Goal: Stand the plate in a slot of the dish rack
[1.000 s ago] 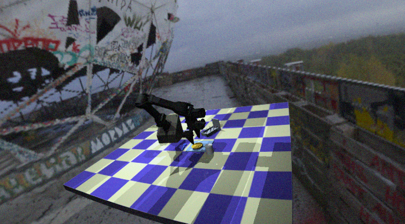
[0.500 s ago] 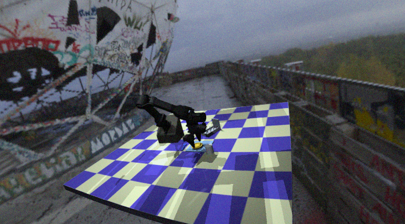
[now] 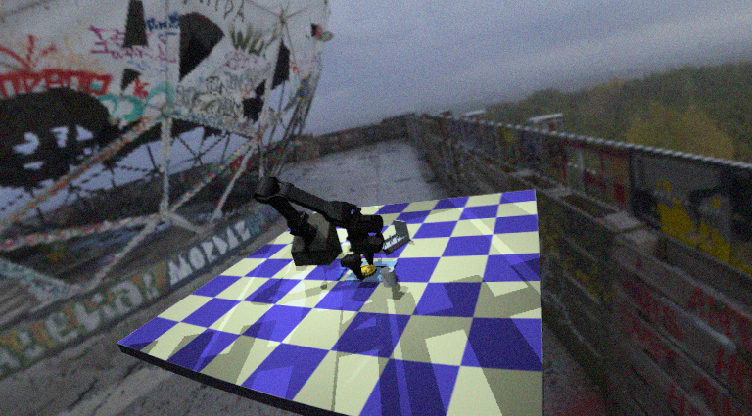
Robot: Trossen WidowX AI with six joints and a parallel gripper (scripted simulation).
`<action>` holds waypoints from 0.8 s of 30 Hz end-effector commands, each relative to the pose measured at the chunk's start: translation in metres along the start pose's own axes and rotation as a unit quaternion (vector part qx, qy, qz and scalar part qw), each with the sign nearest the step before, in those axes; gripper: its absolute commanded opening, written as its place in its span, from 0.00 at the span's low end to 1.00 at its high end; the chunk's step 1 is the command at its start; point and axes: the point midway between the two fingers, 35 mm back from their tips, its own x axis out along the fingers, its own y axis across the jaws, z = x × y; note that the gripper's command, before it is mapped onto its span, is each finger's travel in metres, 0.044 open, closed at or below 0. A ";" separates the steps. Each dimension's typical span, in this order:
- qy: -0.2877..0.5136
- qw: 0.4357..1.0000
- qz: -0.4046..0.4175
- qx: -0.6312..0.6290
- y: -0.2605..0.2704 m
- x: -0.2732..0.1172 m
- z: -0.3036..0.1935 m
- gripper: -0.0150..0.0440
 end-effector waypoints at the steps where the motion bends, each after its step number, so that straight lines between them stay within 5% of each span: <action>1: 0.002 1.000 0.003 -0.004 0.002 0.002 -0.002 0.93; 13: 0.002 1.000 0.003 -0.004 0.002 0.002 -0.002 0.81; 24: 0.001 1.000 0.011 -0.004 0.007 -0.043 0.010 0.32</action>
